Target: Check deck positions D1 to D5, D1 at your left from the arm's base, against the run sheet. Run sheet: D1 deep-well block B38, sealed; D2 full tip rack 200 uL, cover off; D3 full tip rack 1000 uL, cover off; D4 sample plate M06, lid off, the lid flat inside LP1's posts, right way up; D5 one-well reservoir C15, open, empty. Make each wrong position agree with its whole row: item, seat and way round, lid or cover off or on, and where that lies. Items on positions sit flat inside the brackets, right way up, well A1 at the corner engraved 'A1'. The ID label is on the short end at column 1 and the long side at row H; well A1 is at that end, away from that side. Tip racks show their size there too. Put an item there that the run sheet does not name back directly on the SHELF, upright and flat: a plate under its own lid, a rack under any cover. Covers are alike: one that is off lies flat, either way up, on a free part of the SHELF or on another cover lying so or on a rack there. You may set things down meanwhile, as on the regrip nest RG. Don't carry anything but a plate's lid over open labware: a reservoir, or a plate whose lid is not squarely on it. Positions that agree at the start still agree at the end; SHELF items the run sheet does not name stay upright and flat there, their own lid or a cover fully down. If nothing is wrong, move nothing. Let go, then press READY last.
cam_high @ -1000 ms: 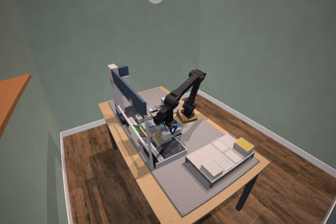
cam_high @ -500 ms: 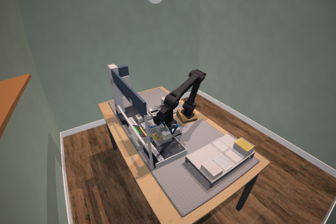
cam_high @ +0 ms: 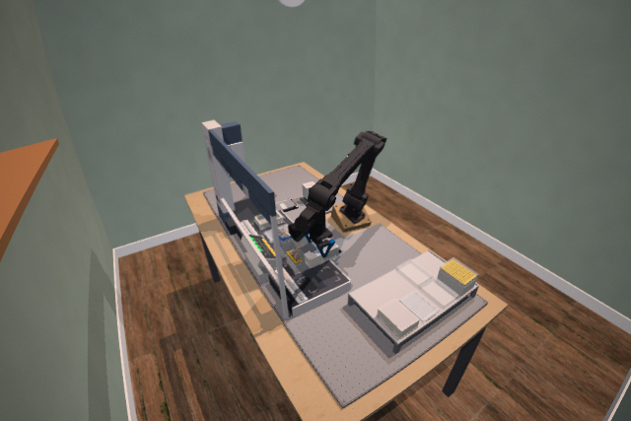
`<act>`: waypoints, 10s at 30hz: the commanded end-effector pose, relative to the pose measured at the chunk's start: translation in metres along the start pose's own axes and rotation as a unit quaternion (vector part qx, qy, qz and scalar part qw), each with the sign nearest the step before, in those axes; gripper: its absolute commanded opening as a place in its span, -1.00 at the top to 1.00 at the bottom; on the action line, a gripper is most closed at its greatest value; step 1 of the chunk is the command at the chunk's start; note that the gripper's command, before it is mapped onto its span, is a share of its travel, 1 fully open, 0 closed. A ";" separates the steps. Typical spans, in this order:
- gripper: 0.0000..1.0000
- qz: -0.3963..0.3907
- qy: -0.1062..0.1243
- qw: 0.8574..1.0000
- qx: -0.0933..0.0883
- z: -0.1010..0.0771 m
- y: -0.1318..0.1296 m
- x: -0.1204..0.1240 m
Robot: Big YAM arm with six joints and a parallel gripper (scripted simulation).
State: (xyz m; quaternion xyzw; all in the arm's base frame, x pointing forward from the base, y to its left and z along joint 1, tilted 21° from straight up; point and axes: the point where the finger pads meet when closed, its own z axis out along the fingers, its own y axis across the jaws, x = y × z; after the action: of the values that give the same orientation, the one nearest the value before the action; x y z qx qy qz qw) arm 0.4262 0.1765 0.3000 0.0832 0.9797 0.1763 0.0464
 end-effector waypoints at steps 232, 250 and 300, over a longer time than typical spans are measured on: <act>-1.00 -0.005 -0.023 1.000 -0.012 0.115 0.009 -0.010; -1.00 -0.005 -0.023 1.000 -0.012 0.115 0.009 -0.010; -1.00 -0.009 -0.041 0.999 -0.021 0.045 0.012 -0.016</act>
State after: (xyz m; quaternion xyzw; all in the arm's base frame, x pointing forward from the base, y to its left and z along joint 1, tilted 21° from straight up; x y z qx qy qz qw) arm 0.4342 0.2044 0.2180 0.0832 0.9799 0.1750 0.0484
